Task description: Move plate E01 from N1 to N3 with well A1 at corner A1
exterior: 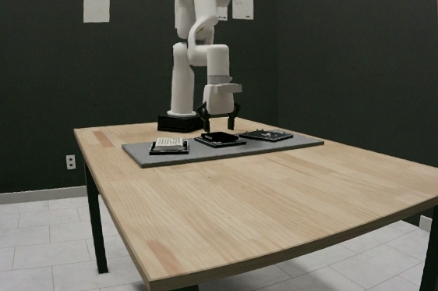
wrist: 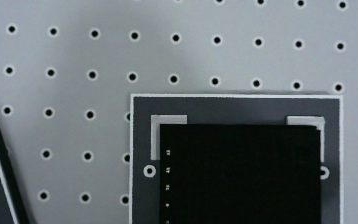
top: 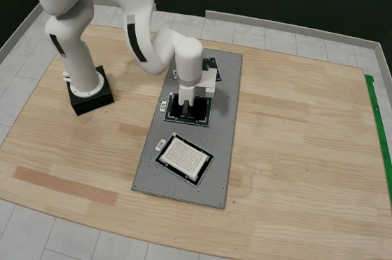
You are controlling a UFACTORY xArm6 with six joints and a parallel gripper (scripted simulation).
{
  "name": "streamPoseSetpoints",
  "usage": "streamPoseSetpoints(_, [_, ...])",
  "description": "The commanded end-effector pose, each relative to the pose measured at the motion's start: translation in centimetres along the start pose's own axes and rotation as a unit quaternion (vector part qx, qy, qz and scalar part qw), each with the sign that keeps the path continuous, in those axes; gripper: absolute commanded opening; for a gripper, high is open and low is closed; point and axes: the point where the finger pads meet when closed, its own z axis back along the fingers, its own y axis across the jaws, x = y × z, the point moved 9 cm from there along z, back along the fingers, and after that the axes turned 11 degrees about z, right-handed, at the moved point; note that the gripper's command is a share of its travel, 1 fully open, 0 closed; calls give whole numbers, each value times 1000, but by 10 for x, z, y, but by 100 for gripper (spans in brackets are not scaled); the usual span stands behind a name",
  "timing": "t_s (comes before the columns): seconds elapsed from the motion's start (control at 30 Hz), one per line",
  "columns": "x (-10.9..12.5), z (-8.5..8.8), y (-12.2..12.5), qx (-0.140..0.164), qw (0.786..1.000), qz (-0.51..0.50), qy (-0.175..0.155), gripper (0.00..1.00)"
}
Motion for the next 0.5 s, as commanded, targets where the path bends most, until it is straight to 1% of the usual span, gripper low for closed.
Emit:
streamPoseSetpoints(0.0, [-1, 6, 0, 0, 1000, 0, 2, 100])
streamPoseSetpoints(0.47, [-1, 28, 0, 1, 1000, 0, 2, 100])
